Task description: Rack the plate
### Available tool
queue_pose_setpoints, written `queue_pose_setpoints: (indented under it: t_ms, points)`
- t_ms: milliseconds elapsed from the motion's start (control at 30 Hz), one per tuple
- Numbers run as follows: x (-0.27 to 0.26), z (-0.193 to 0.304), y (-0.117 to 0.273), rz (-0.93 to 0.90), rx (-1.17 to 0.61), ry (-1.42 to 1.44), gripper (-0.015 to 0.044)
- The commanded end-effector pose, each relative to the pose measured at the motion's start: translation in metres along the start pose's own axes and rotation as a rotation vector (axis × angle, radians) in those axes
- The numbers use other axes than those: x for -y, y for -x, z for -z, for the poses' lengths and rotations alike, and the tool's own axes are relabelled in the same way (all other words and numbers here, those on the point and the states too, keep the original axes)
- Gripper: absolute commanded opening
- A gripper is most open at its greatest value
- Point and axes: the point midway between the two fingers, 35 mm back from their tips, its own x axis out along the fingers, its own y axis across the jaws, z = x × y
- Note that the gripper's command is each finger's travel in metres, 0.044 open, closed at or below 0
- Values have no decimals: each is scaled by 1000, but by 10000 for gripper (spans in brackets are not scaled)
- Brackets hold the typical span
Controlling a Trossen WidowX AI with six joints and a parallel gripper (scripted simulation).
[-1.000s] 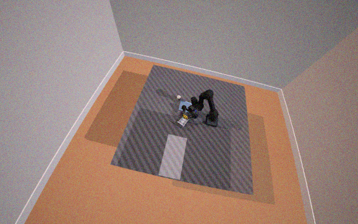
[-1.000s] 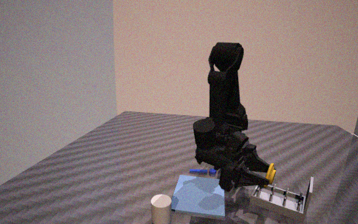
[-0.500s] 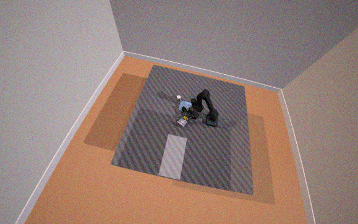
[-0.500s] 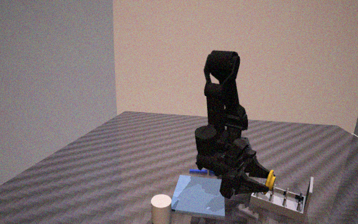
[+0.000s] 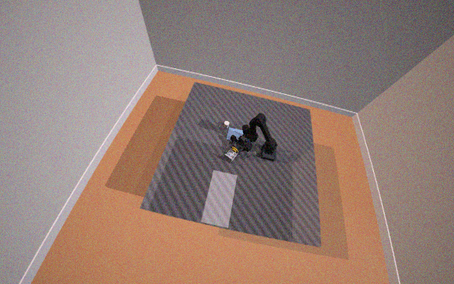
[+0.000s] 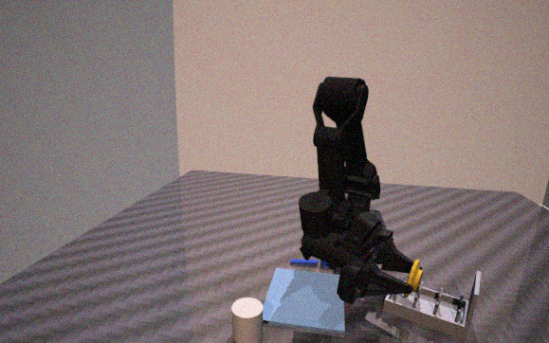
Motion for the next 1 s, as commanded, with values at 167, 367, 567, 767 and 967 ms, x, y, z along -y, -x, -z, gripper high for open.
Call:
queue_pose_setpoints:
  t_ms: [167,367,567,767,967]
  points:
    - [0,0,0,0,0,0,341]
    - [0,0,0,0,0,0,400]
    - [4,-15,1,1,5,3,400]
    - [8,-79,5,4,22,18,400]
    - [13,-114,7,4,29,26,400]
